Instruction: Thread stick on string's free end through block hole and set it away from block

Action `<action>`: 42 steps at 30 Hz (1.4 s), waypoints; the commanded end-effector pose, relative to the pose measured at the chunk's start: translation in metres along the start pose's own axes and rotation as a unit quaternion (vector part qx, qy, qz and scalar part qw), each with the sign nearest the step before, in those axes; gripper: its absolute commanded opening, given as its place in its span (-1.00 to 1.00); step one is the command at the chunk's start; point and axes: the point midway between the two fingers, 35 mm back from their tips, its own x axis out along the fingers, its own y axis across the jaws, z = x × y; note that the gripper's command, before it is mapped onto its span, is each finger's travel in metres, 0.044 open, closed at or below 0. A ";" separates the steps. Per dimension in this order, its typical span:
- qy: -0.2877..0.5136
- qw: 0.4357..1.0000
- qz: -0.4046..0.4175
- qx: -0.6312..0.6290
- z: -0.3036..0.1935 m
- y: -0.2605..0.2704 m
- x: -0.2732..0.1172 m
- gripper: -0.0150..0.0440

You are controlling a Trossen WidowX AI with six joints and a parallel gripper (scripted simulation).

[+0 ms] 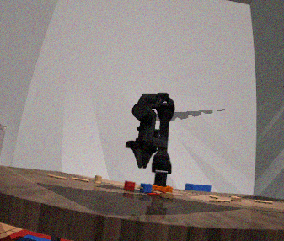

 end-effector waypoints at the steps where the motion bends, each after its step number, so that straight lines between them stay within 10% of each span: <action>1: 0.001 1.000 0.002 -0.003 -0.001 0.000 0.005 -0.08; 42: 0.001 1.000 0.002 -0.003 -0.001 0.001 0.072 -0.08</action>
